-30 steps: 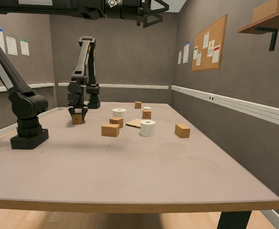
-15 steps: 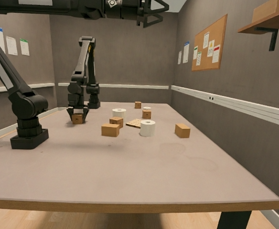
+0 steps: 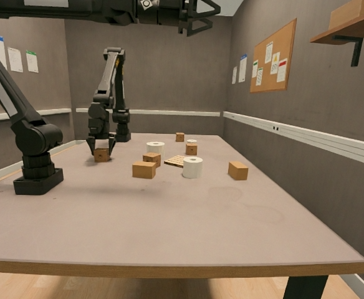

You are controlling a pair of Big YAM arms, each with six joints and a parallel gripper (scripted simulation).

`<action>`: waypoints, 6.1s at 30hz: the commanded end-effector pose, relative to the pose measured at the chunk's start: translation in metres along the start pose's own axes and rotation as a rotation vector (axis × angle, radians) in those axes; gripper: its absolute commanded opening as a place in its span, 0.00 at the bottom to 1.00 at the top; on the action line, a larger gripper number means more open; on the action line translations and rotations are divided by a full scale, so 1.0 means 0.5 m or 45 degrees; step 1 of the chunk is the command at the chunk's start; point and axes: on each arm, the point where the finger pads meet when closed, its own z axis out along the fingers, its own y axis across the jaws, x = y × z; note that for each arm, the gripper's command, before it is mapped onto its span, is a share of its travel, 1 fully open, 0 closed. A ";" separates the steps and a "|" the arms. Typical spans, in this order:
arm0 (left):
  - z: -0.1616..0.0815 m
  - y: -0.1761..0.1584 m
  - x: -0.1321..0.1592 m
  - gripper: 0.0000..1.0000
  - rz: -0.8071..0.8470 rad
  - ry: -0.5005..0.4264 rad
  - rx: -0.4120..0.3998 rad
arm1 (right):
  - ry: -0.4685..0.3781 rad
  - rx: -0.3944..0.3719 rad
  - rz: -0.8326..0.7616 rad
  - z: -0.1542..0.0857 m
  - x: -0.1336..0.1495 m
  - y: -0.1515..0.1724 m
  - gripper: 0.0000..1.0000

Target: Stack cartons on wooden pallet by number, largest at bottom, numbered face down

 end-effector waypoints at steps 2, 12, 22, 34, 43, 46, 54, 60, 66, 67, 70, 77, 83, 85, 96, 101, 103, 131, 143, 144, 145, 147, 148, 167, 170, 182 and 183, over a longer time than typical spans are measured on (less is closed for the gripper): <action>-0.056 -0.001 -0.070 0.79 0.007 -0.091 -0.002 | -0.054 -0.004 -0.017 0.000 -0.051 0.002 1.00; -0.095 0.000 -0.069 1.00 0.007 -0.093 -0.004 | -0.054 -0.004 -0.017 0.000 -0.051 0.002 1.00; -0.136 0.006 -0.011 1.00 0.006 0.001 -0.001 | -0.054 -0.004 -0.017 0.000 -0.051 0.002 1.00; -0.147 0.048 -0.042 0.79 -0.157 -0.063 -0.028 | -0.054 -0.004 -0.017 0.000 -0.051 0.002 1.00; -0.148 0.265 -0.052 0.79 -0.628 -0.140 -0.179 | -0.054 -0.004 -0.017 0.000 -0.051 0.002 1.00; -0.159 0.378 -0.043 0.79 -0.855 -0.196 -0.271 | -0.054 -0.004 -0.017 0.000 -0.051 0.002 1.00; -0.184 0.596 0.017 0.79 -1.350 -0.317 -0.477 | -0.054 -0.004 -0.017 0.000 -0.051 0.002 1.00; -0.180 0.693 0.087 0.79 -1.607 -0.325 -0.593 | -0.054 -0.004 -0.017 0.000 -0.051 0.002 1.00; -0.176 0.795 0.187 0.79 -1.861 -0.317 -0.745 | -0.054 -0.004 -0.017 0.000 -0.051 0.002 1.00; -0.173 0.800 0.200 0.79 -1.878 -0.298 -0.760 | -0.054 -0.004 -0.017 0.000 -0.051 0.002 1.00; -0.168 0.814 0.224 0.79 -1.906 -0.277 -0.792 | -0.054 -0.004 -0.017 0.000 -0.051 0.002 1.00; -0.182 0.812 0.207 0.79 -1.868 -0.301 -0.787 | -0.054 -0.004 -0.017 0.000 -0.051 0.002 1.00; -0.182 0.812 0.207 0.79 -1.868 -0.301 -0.787 | -0.054 -0.004 -0.017 0.000 -0.051 0.002 1.00; -0.161 0.815 0.210 0.79 -1.867 -0.280 -0.788 | -0.054 -0.004 -0.017 0.000 -0.051 0.002 1.00; -0.138 0.843 0.192 0.79 -1.868 -0.297 -0.785 | -0.054 -0.004 -0.017 0.000 -0.051 0.002 1.00; -0.125 0.851 0.196 0.79 -1.868 -0.297 -0.785 | -0.054 -0.004 -0.017 0.000 -0.051 0.002 1.00; -0.121 0.856 0.199 0.79 -1.867 -0.296 -0.787 | -0.054 -0.004 -0.017 0.000 -0.051 0.002 1.00; -0.062 0.899 0.225 0.79 -1.867 -0.292 -0.792 | -0.054 -0.004 -0.017 0.000 -0.051 0.002 1.00; -0.065 0.901 0.219 0.79 -1.865 -0.305 -0.791 | -0.054 -0.004 -0.017 0.000 -0.051 0.002 1.00; -0.065 0.901 0.219 0.79 -1.865 -0.305 -0.791 | -0.054 -0.004 -0.017 0.000 -0.051 0.002 1.00; -0.065 0.901 0.219 0.71 -1.865 -0.305 -0.791 | -0.054 -0.004 -0.017 0.000 -0.051 0.002 1.00; -0.065 0.885 0.233 0.71 -1.865 -0.291 -0.791 | -0.054 -0.004 -0.017 0.000 -0.051 0.002 1.00; -0.065 0.885 0.233 0.67 -1.865 -0.291 -0.791 | -0.054 -0.004 -0.017 0.000 -0.051 0.002 1.00; -0.079 0.869 0.234 0.16 -1.868 -0.309 -0.789 | -0.054 -0.004 -0.017 0.000 -0.051 0.002 1.00; -0.085 0.870 0.230 0.27 -1.867 -0.304 -0.788 | -0.054 -0.004 -0.017 0.000 -0.051 0.002 1.00; -0.183 0.841 0.170 0.50 -1.924 -0.329 -0.776 | -0.054 -0.004 -0.017 0.000 -0.051 0.002 1.00; -0.197 0.825 0.157 0.50 -1.940 -0.330 -0.773 | -0.054 -0.004 -0.017 0.000 -0.051 0.002 1.00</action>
